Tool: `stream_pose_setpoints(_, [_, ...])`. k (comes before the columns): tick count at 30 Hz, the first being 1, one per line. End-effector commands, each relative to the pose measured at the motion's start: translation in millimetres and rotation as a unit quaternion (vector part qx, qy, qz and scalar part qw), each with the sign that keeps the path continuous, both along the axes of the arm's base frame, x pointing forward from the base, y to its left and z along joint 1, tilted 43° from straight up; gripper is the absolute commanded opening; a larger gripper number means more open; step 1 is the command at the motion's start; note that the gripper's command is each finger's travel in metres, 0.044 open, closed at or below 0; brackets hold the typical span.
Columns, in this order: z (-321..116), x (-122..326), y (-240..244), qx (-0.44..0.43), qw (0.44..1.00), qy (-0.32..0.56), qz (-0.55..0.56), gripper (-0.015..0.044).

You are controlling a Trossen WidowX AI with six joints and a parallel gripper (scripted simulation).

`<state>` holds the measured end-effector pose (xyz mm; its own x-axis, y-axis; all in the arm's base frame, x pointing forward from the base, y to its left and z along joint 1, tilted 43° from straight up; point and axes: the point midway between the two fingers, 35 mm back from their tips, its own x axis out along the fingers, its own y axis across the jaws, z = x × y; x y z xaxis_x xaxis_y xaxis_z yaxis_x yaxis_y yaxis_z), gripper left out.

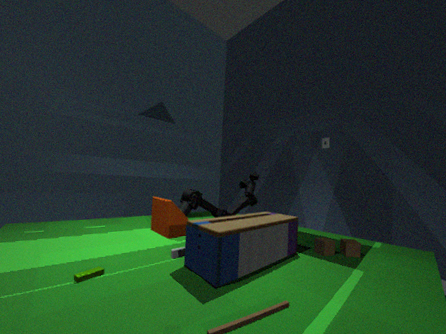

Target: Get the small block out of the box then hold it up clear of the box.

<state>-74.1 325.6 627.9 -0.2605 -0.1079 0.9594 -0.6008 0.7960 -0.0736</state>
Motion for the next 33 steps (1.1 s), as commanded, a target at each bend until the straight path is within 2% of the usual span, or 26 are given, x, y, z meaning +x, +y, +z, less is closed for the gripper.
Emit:
stream_pose_setpoints(1, [1.3,0.1,-2.8,0.004,1.0,0.002,-0.003,0.04])
stream_pose_setpoints(11, [46.6,14.0,-137.3,0.182,0.968,0.11,-0.131,0.04])
stream_pose_setpoints(19, [56.0,45.4,-268.0,0.305,0.88,0.275,-0.239,0.04])
stream_pose_setpoints(27, [33.0,85.2,-365.4,0.348,0.782,0.435,-0.279,0.04])
stream_pose_setpoints(33, [11.1,116.4,-417.3,0.334,0.692,0.545,-0.336,0.04])
